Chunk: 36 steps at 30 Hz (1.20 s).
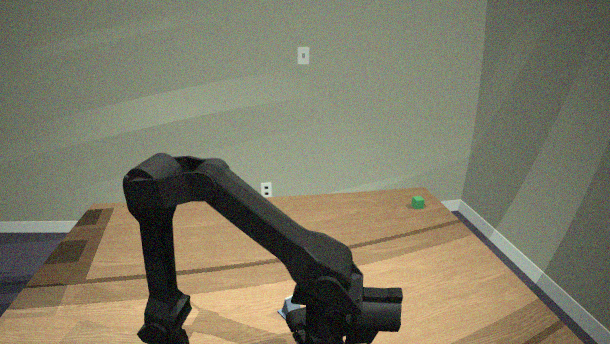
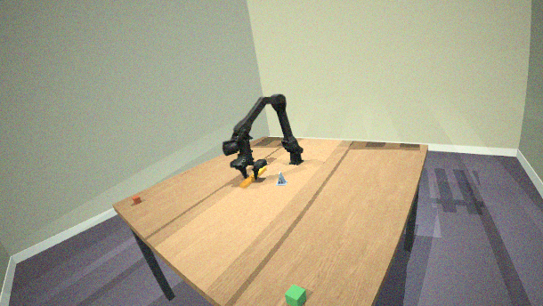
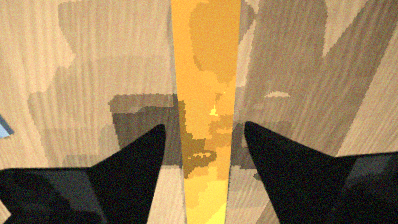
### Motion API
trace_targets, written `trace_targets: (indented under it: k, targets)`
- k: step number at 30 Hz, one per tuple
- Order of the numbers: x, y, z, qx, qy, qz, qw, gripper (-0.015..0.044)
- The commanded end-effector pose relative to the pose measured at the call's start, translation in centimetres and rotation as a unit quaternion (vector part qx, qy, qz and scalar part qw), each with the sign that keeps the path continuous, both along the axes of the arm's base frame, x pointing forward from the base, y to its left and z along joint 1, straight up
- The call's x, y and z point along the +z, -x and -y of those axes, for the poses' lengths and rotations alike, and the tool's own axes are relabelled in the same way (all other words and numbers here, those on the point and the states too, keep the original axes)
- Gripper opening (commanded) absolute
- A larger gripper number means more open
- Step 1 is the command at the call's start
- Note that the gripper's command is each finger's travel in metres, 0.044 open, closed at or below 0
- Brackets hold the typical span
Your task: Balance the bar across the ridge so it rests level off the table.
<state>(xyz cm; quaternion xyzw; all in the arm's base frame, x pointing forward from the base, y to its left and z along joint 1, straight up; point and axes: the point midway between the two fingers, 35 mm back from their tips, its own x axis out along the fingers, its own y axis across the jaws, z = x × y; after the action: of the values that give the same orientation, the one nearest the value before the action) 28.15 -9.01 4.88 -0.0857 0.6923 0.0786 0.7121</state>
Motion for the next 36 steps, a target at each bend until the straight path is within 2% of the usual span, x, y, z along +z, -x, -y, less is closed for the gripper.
trace_targets:
  k: [1,3,10,13,14,36]
  targets:
    - [0.0,0.0,0.0,0.0,0.0,0.0,1.0,0.0184]
    - [0.0,0.0,0.0,0.0,0.0,0.0,1.0,0.0131]
    - [0.0,0.0,0.0,0.0,0.0,0.0,1.0,0.0085]
    - [0.4,-0.1,0.0,0.0,0.0,0.0,1.0,0.0006]
    - [0.6,-0.1,0.0,0.0,0.0,0.0,1.0,0.0]
    - [6.2,-0.3,0.1,0.002,0.0,-0.001,1.0,0.0]
